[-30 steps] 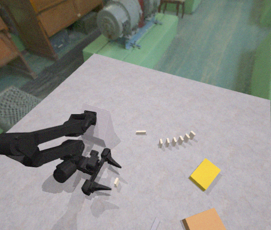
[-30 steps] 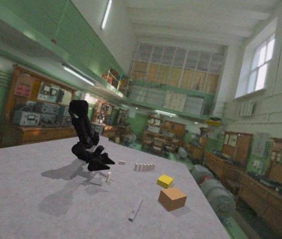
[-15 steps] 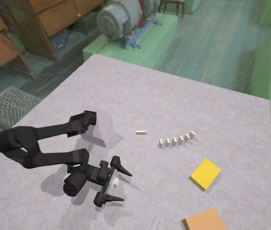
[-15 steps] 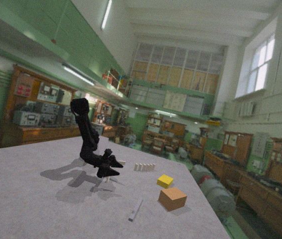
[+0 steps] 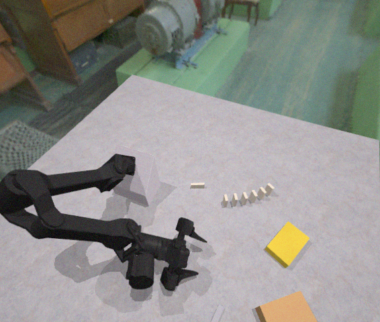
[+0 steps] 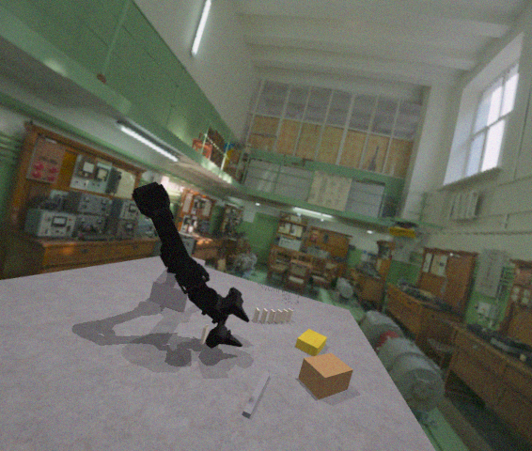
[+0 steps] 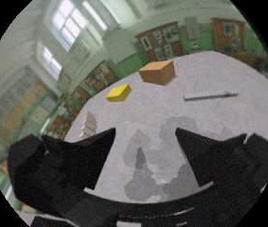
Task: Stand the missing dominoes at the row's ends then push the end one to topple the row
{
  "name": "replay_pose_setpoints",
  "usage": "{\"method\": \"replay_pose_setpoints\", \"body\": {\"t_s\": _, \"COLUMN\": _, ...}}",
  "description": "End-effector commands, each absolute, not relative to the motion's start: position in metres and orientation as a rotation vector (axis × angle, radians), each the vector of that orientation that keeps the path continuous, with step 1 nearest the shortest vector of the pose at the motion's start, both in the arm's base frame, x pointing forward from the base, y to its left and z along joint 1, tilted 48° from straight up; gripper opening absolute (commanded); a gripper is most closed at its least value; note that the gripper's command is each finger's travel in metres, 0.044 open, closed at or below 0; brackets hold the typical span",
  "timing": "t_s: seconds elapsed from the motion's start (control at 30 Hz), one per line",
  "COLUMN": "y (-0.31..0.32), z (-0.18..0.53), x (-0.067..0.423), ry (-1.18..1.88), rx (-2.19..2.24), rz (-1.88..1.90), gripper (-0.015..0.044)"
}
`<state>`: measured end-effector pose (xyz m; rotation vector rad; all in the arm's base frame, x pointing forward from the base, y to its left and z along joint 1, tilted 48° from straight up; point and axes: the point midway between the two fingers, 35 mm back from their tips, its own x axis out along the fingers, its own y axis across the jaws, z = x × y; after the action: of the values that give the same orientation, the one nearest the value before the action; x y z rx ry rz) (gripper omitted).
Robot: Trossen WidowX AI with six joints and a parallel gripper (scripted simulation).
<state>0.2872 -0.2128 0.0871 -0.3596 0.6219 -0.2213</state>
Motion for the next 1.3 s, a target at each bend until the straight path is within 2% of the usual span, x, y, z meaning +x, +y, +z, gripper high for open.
{"method": "replay_pose_setpoints", "body": {"t_s": 0.0, "y": -0.192, "z": 0.078, "x": 0.273, "ry": 1.045, "rx": -0.229, "rz": -0.406, "gripper": 0.044}}
{"method": "replay_pose_setpoints", "body": {"t_s": 0.13, "y": -0.176, "z": 0.096, "x": 0.242, "ry": 1.317, "rx": -0.301, "rz": -0.563, "gripper": 0.044}}
{"method": "replay_pose_setpoints", "body": {"t_s": 0.23, "y": -0.17, "z": 0.117, "x": 0.228, "ry": 1.406, "rx": -0.392, "rz": -0.656, "gripper": 0.044}}
{"method": "replay_pose_setpoints", "body": {"t_s": 0.53, "y": -0.163, "z": 0.15, "x": 0.207, "ry": 1.51, "rx": -0.554, "rz": -0.756, "gripper": 0.044}}
{"method": "replay_pose_setpoints", "body": {"t_s": 0.87, "y": -0.163, "z": 0.15, "x": 0.206, "ry": 1.512, "rx": -0.558, "rz": -0.758, "gripper": 0.044}}
{"method": "replay_pose_setpoints", "body": {"t_s": 1.27, "y": -0.211, "z": 0.108, "x": 0.2, "ry": 1.511, "rx": -0.561, "rz": -0.761, "gripper": 0.044}}
